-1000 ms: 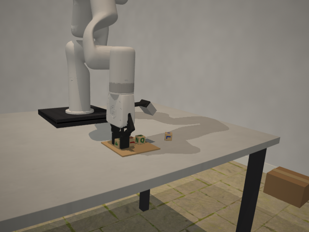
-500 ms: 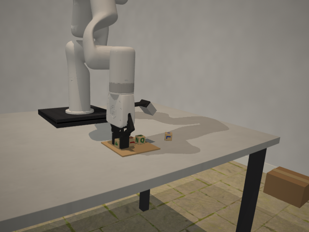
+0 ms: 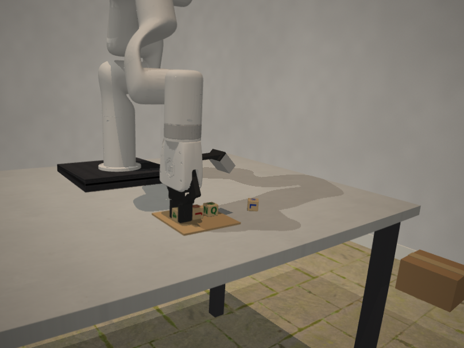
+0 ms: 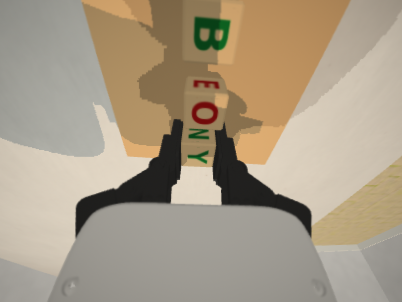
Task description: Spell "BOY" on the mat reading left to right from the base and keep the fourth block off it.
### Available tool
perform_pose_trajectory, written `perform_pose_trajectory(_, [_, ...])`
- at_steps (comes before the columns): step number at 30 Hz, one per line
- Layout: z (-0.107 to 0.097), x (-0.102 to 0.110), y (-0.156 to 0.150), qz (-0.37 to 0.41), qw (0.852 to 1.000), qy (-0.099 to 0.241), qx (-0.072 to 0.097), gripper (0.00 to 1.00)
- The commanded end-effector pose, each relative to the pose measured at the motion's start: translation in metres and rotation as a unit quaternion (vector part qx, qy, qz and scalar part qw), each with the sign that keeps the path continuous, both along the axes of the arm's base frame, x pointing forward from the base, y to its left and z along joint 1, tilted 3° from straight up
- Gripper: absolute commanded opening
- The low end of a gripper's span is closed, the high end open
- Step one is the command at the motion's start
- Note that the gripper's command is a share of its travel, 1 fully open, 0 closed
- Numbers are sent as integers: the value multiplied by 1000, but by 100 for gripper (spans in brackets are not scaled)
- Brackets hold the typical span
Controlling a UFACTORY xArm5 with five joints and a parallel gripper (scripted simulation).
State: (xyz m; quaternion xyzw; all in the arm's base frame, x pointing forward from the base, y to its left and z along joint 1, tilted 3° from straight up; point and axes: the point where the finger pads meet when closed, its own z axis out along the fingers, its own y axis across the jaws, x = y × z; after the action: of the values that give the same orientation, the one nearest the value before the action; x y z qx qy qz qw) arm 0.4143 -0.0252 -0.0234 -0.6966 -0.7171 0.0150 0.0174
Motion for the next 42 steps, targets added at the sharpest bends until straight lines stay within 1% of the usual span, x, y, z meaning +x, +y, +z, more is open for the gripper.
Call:
perform_pose_trajectory(1, [1, 1, 0, 0, 1000, -2, 0, 21])
perform_pose_trajectory(29, [1, 1, 0, 0, 1000, -2, 0, 21])
perform_pose_trajectory(34, [5, 2, 0, 0, 1000, -2, 0, 21])
perform_pose_trajectory(37, [16, 2, 1, 0, 1000, -2, 0, 21])
perform_pose_trajectory(42, [51, 4, 1, 0, 1000, -2, 0, 21])
